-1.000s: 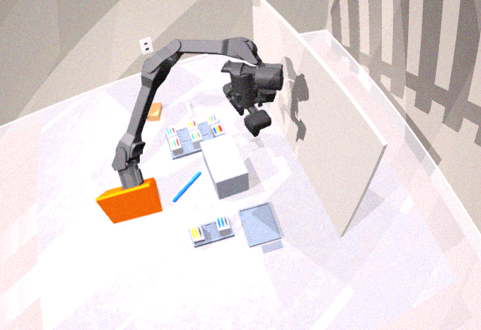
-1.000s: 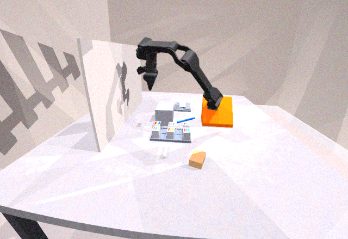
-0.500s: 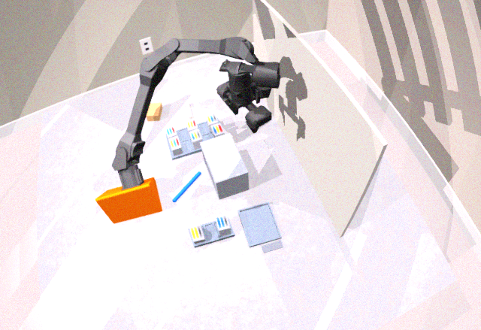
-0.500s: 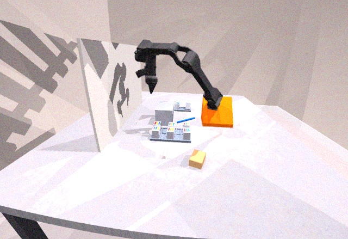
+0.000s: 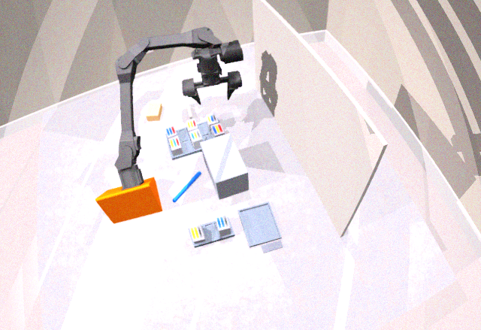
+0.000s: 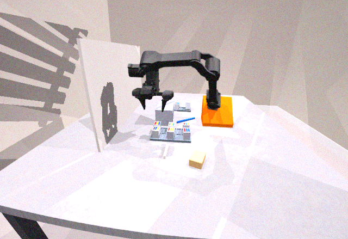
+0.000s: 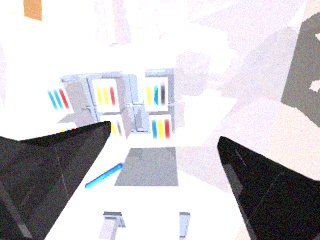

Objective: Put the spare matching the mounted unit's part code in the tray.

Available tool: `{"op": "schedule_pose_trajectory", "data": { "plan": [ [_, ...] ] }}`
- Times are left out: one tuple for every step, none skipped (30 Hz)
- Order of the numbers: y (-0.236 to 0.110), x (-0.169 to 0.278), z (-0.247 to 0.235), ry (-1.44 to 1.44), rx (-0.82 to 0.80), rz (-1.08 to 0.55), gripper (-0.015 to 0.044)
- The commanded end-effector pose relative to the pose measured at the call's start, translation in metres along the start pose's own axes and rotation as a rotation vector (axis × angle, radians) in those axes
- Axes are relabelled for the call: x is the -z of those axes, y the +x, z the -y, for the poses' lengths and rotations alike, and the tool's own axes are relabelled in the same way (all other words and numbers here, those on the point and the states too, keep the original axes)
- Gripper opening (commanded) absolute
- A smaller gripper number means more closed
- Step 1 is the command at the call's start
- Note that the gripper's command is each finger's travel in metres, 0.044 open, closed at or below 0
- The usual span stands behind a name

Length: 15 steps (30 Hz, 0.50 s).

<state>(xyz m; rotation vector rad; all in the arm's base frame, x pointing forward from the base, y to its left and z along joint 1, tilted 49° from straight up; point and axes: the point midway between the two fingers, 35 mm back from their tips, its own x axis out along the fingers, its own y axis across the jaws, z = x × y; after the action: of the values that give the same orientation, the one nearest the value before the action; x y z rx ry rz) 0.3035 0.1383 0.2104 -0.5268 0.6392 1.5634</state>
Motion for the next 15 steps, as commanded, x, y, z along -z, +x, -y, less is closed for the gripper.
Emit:
{"op": "schedule_pose_trajectory", "data": {
  "plan": [
    [0.004, -0.012, -0.014, -0.144, -0.002, 0.013, 0.0440],
    [0.004, -0.012, -0.014, -0.144, -0.002, 0.013, 0.0440],
    [0.004, -0.012, -0.014, -0.144, -0.002, 0.013, 0.0440],
    [0.004, -0.012, -0.014, -0.144, -0.002, 0.013, 0.0440],
    [0.004, -0.012, -0.014, -0.144, -0.002, 0.013, 0.0440],
    [0.004, -0.012, -0.014, -0.144, -0.002, 0.013, 0.0440],
    [0.004, -0.012, -0.014, -0.144, -0.002, 0.013, 0.0440],
    [0.004, -0.012, -0.014, -0.144, -0.002, 0.013, 0.0440],
    [0.006, -0.012, -0.014, -0.144, -0.002, 0.012, 0.0414],
    [0.010, -0.012, -0.014, -0.144, -0.001, 0.012, 0.0387],
    [0.015, -0.012, -0.014, -0.144, -0.001, 0.012, 0.0361],
    [0.021, -0.012, -0.014, -0.144, -0.001, 0.012, 0.0335],
    [0.028, -0.013, -0.015, -0.145, -0.001, 0.013, 0.0309],
    [0.036, -0.013, -0.015, -0.145, -0.001, 0.014, 0.0300],
    [0.041, -0.013, -0.016, -0.145, -0.001, 0.014, 0.0300]
  ]
}}
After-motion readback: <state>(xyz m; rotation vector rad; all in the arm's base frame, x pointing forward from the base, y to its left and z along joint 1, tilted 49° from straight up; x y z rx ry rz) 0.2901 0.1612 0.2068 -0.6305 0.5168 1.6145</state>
